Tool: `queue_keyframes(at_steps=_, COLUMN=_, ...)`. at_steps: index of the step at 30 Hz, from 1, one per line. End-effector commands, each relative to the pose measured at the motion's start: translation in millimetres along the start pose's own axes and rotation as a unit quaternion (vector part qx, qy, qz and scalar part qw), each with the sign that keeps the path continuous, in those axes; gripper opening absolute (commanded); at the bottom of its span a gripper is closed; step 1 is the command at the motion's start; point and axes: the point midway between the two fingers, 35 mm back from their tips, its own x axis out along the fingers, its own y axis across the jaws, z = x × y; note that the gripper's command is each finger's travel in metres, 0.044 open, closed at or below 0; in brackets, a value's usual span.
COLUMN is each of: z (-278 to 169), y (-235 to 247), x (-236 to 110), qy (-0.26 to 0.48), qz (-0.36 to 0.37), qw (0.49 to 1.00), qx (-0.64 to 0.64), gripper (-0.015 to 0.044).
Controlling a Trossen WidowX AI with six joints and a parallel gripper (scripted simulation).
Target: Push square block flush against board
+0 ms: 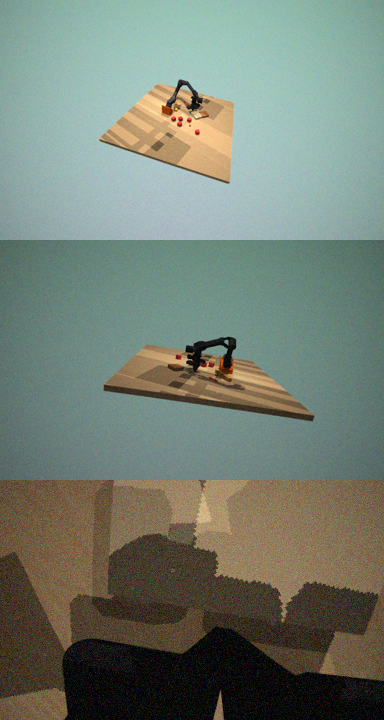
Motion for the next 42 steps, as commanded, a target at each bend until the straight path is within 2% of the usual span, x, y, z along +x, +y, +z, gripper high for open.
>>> queue_keyframes(at_steps=1, z=-7.1, y=-0.1, x=0.3, qy=-0.001, qz=-0.001, qw=1.0, qx=0.002, gripper=0.0)
queue_keyframes(at_steps=18, z=-34.1, y=-0.4, x=0.4, qy=0.0, qz=-0.001, qw=1.0, qx=0.002, gripper=0.0)
queue_keyframes(at_steps=20, z=-28.6, y=0.9, x=-8.7, qy=0.001, qz=0.0, qw=1.0, qx=0.0, gripper=0.0)
queue_keyframes(at_steps=24, z=-29.9, y=0.5, x=-52.1, qy=0.0, qz=-0.001, qw=1.0, qx=0.002, gripper=0.0)
queue_keyframes(at_steps=30, z=-26.2, y=0.5, x=-50.6, qy=-0.006, qz=-0.001, qw=1.0, qx=0.002, gripper=0.0)
queue_keyframes(at_steps=42, z=15.0, y=-10.2, x=-52.6, qy=-0.009, qz=-0.007, qw=0.982, qx=-0.189, gripper=0.0)
